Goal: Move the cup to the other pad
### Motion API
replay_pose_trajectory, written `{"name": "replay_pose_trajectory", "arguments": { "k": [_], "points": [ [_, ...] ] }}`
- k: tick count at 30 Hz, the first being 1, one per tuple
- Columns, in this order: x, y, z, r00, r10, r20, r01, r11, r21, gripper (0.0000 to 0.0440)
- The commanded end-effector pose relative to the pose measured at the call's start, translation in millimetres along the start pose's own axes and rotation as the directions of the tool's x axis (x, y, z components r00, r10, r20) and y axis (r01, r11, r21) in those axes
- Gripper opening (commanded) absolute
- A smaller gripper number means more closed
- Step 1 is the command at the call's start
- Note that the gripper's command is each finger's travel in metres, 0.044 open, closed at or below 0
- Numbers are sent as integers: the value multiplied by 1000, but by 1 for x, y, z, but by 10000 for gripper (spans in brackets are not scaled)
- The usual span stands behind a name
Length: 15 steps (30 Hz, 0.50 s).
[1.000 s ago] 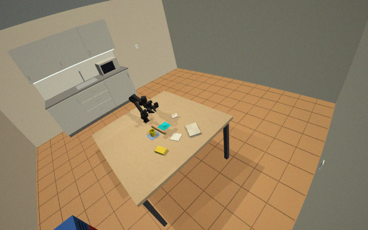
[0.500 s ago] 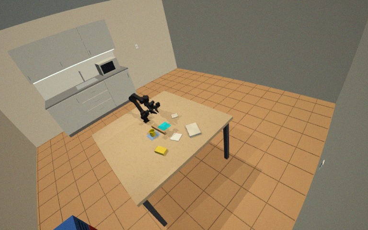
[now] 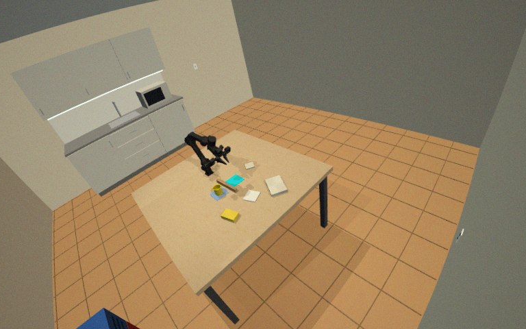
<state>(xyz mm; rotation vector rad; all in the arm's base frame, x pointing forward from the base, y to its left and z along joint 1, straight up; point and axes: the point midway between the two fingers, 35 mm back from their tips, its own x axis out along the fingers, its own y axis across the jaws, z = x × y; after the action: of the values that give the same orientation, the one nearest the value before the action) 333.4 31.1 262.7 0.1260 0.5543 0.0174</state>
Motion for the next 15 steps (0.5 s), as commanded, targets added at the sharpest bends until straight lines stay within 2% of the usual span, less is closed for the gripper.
{"name": "replay_pose_trajectory", "arguments": {
  "k": [1,15],
  "points": [
    [3,1,-3,999,-8,-46,9,1000,9,97],
    [9,-1,-20,965,-49,-259,50,999,-3,115]
  ]
}}
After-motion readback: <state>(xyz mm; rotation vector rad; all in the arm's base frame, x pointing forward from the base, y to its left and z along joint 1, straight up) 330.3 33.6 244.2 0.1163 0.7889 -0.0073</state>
